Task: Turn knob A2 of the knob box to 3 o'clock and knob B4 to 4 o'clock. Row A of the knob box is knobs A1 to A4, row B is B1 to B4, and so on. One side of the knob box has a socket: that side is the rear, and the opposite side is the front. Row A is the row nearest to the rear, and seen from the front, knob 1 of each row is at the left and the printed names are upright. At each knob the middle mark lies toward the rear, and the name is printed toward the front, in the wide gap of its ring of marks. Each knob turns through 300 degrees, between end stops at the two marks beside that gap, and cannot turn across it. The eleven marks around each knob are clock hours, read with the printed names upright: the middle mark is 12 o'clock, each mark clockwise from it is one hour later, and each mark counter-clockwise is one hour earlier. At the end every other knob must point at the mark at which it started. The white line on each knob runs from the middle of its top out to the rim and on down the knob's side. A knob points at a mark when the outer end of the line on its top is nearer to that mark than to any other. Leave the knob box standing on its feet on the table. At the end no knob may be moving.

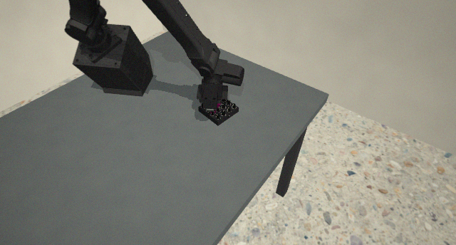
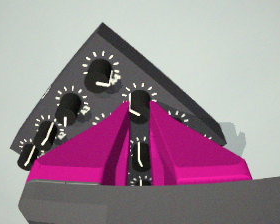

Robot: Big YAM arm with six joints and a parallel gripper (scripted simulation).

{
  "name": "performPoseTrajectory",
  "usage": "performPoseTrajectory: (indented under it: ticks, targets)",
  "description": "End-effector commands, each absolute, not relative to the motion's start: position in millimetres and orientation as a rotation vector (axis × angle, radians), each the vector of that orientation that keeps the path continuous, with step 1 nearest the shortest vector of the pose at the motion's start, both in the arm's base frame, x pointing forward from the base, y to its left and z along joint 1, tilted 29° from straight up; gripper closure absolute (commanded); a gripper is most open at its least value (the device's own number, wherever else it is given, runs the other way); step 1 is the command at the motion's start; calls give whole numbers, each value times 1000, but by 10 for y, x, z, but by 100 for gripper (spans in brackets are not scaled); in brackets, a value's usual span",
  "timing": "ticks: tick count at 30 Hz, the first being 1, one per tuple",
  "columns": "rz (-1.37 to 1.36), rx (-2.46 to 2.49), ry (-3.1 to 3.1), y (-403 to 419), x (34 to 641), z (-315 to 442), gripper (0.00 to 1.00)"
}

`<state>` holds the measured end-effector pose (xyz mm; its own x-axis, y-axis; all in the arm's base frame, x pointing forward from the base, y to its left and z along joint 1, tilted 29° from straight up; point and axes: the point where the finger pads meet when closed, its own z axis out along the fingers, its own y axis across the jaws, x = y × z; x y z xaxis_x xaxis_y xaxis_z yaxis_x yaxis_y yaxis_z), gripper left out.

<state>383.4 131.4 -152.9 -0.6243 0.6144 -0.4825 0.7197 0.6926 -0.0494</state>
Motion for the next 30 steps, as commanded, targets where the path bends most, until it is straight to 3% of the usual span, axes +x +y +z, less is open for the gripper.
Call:
performPoseTrajectory:
  ticks: [1,30]
  targets:
    - [-228,1182,2358,1433,4033,-1398,92]
    - [-62,1706,1990,1428,4028,-1401,92]
